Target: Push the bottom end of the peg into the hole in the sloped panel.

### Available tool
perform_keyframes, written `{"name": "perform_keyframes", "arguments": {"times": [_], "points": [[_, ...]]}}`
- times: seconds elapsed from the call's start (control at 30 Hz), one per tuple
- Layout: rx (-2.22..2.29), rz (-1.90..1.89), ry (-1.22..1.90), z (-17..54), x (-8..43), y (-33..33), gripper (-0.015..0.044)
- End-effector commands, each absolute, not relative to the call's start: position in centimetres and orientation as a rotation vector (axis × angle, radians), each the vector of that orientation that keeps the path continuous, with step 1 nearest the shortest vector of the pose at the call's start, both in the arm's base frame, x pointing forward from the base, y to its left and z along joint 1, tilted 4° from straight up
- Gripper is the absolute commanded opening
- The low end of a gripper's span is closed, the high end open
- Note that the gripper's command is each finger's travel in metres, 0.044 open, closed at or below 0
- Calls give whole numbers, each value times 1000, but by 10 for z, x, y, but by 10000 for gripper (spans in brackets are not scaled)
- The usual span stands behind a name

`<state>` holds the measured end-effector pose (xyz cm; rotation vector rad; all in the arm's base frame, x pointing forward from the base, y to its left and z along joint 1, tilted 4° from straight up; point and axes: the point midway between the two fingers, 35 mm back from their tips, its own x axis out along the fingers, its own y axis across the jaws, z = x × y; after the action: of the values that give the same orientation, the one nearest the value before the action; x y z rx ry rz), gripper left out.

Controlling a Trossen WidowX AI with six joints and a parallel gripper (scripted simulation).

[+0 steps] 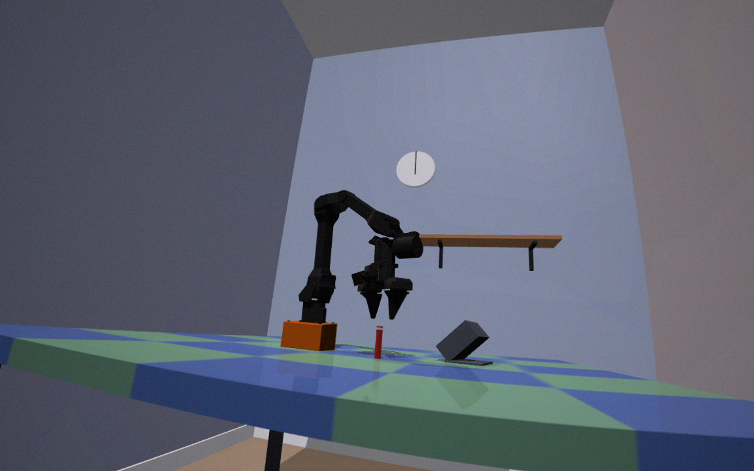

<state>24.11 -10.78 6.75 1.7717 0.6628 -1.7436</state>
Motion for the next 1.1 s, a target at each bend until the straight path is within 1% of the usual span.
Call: {"name": "perform_keyframes", "arguments": {"times": [0.0, 1.07], "points": [[1782, -1807, 569, 70, 240, -116, 440], [1782, -1811, 564, 27, 242, -121, 440]]}}
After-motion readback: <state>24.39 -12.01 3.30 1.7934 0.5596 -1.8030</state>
